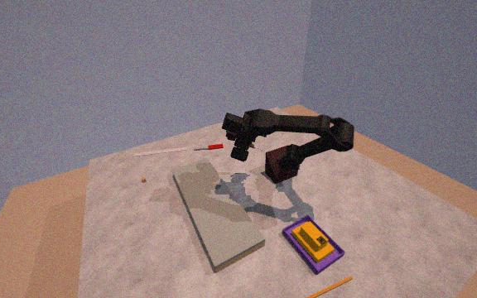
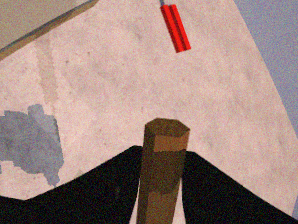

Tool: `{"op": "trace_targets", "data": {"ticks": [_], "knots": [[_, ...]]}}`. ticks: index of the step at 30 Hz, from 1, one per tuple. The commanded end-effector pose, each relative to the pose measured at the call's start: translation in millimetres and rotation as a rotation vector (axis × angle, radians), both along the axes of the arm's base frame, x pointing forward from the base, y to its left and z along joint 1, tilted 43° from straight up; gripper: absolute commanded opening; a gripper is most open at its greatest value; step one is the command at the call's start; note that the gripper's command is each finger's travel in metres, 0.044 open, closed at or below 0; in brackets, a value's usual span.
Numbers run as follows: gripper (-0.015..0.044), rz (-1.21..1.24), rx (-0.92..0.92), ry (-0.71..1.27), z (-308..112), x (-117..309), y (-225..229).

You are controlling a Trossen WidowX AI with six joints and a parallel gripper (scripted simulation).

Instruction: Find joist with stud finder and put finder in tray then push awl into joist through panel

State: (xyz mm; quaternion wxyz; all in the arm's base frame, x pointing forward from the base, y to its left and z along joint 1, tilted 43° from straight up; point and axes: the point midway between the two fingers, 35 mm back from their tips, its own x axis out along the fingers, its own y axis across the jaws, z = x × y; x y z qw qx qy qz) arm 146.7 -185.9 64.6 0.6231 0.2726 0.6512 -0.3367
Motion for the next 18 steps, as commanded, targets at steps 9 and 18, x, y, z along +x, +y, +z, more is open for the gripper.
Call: {"op": "trace_targets", "data": {"ticks": [9, 18], "knots": [[0.0000, -0.278, -0.278, -0.044, 18, -19, -8], [0.0000, -0.508, -0.482, -0.136, 32, -35, -12]]}}
